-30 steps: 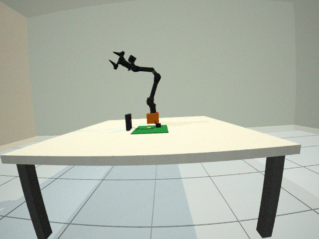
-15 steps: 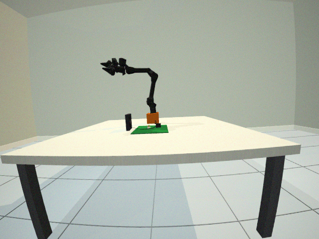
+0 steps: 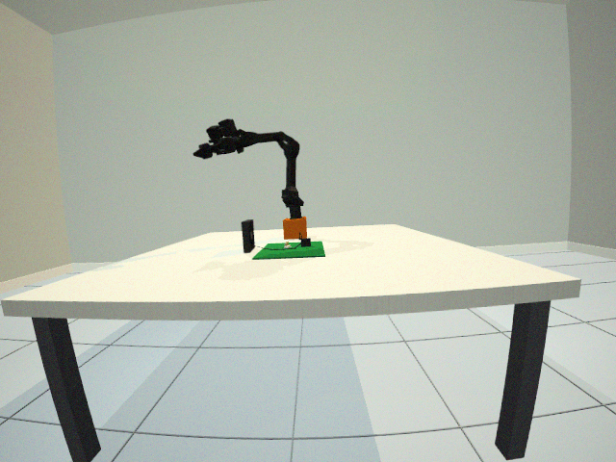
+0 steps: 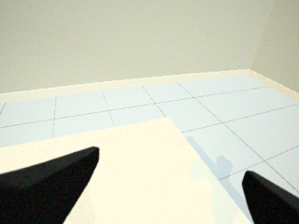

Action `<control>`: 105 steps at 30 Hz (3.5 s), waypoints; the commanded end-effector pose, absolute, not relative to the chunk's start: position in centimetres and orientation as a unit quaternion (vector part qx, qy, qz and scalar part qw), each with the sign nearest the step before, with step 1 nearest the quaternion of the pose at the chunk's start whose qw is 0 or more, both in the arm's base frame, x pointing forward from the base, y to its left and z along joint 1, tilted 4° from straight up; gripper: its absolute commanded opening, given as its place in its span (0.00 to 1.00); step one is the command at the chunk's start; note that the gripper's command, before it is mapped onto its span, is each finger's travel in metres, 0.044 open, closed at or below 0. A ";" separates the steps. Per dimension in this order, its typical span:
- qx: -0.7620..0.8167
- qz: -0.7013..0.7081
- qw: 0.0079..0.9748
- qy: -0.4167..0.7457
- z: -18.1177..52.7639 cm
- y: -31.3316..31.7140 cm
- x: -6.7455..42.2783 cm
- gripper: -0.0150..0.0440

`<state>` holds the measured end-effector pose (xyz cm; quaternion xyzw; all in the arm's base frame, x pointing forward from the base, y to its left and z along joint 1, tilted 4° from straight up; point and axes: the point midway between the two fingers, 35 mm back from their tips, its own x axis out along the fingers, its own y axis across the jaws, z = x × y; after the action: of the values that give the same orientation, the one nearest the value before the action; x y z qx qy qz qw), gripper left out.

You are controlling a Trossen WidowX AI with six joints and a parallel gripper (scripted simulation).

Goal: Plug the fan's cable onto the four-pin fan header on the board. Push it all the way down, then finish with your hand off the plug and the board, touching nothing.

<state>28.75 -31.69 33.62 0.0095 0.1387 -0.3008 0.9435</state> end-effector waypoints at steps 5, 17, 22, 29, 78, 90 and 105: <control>0.280 -0.240 0.896 0.248 23.6 -23.7 34.9 1.00; 0.528 -0.296 0.653 0.456 11.5 -7.6 35.6 1.00; 0.549 -0.387 0.523 0.525 7.7 -1.0 32.4 1.00; 0.540 -0.442 0.465 0.545 6.3 1.7 30.2 1.00; 0.540 -0.443 0.465 0.545 -3.9 1.0 30.4 1.00; 0.543 -0.441 0.463 0.544 -3.7 1.1 30.6 0.62; 0.543 -0.441 0.463 0.544 -3.7 1.1 30.6 0.45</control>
<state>30.58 1.11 -3.70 0.5432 0.5440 -0.4408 0.4633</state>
